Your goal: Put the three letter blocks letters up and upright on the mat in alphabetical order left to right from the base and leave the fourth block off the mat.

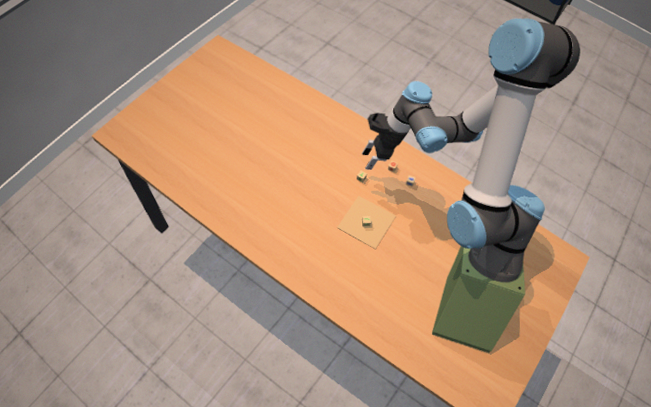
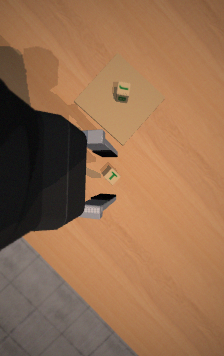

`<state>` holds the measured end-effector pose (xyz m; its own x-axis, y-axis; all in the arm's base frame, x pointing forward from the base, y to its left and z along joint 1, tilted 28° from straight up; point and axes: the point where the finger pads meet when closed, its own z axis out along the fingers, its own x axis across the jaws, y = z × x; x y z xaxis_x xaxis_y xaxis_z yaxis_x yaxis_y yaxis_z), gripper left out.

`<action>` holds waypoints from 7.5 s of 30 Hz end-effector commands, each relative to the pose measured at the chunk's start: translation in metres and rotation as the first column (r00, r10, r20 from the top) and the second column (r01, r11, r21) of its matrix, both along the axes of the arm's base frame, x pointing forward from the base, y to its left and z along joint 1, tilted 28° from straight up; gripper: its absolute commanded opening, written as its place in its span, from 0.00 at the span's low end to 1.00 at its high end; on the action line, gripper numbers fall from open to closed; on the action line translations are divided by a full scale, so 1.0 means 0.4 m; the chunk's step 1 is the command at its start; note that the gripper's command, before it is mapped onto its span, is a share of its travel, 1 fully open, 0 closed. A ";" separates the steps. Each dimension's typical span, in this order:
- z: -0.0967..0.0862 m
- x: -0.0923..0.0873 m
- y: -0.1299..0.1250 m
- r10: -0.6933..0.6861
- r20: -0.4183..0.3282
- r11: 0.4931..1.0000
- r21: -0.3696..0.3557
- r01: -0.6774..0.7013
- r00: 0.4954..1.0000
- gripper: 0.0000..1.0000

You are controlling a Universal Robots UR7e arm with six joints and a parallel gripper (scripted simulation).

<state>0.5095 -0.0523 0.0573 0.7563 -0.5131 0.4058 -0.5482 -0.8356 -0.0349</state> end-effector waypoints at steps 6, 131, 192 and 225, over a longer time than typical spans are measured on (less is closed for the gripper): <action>0.027 -0.121 -0.117 0.000 -0.007 1.000 0.005 0.000 1.000 1.00; 0.087 -0.110 -0.232 0.001 0.003 1.000 -0.001 -0.001 1.000 1.00; 0.173 -0.118 -0.187 0.557 -0.526 0.628 -0.239 -0.740 0.643 1.00; 0.166 -0.120 -0.182 0.546 -0.518 0.646 -0.240 -0.725 0.658 1.00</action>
